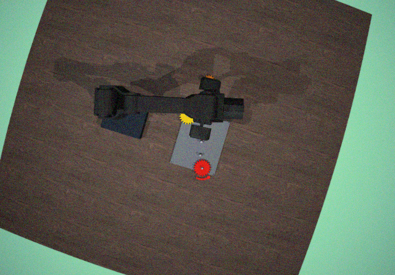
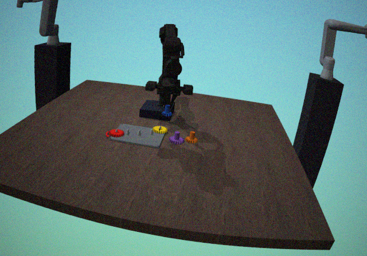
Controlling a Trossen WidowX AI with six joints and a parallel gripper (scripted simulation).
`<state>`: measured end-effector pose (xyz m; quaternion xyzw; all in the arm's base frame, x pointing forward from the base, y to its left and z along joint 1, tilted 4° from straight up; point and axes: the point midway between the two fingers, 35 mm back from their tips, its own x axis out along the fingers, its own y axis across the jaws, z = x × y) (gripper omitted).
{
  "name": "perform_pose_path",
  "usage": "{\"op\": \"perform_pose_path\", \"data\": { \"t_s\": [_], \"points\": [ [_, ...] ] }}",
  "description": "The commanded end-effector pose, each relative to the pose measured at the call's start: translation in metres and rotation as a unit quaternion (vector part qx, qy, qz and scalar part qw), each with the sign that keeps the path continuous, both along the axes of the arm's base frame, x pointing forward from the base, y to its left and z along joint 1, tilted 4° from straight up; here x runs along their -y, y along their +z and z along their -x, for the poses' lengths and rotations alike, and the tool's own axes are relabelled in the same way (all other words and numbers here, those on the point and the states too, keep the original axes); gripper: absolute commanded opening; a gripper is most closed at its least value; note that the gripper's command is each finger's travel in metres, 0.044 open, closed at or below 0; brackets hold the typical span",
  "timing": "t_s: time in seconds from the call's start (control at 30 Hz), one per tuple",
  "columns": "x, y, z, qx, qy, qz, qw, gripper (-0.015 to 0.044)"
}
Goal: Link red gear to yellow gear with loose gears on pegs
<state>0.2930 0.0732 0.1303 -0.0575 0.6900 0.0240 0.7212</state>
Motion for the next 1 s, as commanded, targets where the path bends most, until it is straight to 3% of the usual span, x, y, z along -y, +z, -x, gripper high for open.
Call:
{"op": "perform_pose_path", "data": {
  "t_s": [0.0,0.97],
  "points": [
    [0.009,-0.005,-0.005,-0.003,0.002,0.003,1.000,0.0000],
    [0.073,-0.019,-0.030,-0.002,0.005,0.006,1.000,0.0000]
  ]
}}
